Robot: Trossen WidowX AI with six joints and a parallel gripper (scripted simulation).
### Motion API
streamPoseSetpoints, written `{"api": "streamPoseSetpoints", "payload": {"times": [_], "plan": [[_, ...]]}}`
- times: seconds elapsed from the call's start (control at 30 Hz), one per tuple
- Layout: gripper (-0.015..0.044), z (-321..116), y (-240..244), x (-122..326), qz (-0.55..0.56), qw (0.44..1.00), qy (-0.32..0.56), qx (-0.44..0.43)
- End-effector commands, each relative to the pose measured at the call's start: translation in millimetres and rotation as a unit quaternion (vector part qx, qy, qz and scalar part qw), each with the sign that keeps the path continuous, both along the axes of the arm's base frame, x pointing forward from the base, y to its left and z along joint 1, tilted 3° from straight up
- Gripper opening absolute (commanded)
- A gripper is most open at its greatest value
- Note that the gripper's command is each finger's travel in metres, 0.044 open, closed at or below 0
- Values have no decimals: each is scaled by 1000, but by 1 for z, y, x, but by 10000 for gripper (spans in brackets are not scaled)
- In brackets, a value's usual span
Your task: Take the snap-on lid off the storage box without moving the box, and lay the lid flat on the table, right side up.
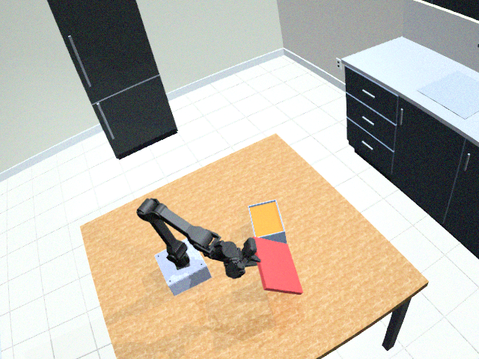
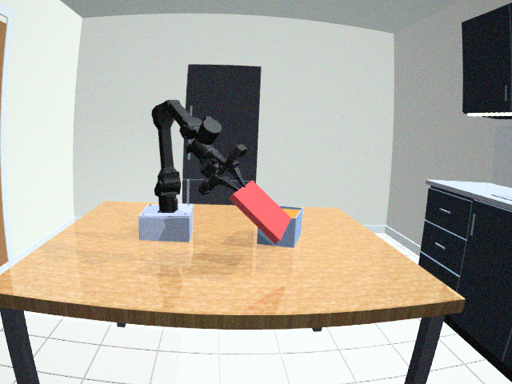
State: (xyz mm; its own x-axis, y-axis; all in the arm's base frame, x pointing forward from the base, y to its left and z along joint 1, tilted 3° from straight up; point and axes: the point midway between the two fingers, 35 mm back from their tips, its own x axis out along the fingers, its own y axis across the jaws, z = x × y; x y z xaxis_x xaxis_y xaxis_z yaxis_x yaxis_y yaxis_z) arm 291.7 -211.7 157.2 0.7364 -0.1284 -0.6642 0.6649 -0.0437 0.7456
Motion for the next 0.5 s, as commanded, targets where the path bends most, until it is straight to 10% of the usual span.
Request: {"api": "streamPoseSetpoints", "payload": {"times": [0.0, 0.47], "plan": [[0, -4, 1, 1, 3, 1000, -5, -2], [0, -15, 1, 0, 3, 1000, -5, -2]]}}
